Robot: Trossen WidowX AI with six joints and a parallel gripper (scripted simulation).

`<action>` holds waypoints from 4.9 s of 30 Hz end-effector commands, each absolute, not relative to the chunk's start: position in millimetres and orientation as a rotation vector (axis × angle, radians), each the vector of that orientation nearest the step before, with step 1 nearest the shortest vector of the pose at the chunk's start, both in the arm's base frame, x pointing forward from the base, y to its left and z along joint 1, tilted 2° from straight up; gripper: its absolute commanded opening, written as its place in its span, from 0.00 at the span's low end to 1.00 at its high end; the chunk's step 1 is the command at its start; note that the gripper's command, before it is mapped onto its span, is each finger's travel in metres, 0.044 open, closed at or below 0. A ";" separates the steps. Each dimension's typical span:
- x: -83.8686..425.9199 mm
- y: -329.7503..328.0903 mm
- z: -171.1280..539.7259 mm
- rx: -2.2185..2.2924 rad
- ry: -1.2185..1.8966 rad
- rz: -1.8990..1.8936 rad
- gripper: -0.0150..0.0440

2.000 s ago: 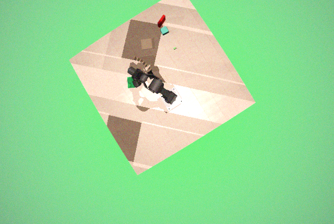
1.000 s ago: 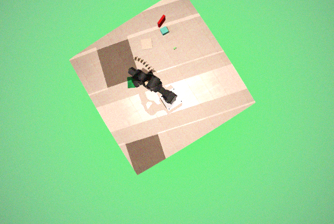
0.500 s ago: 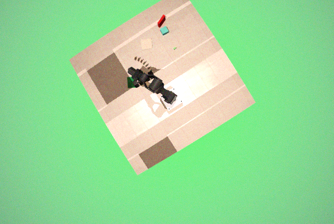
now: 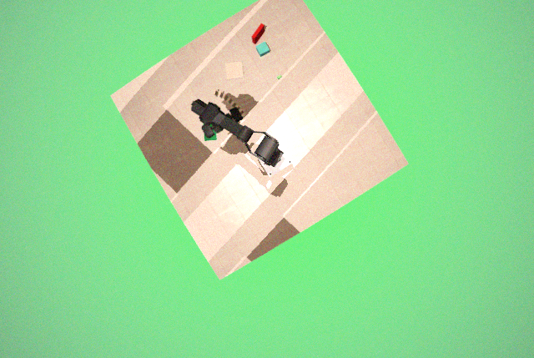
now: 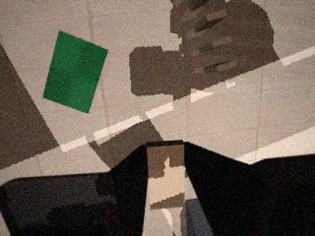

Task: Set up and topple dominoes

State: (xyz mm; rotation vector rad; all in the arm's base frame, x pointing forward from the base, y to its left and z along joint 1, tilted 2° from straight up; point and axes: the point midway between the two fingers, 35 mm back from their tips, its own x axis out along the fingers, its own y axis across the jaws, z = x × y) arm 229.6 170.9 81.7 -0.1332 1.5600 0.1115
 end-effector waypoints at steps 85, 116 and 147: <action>162.5 209.3 52.6 -0.009 0.108 -0.109 0.44; 167.0 209.1 -46.3 -0.016 0.111 -0.111 0.44; 167.4 206.5 -56.6 -0.017 0.111 -0.111 1.00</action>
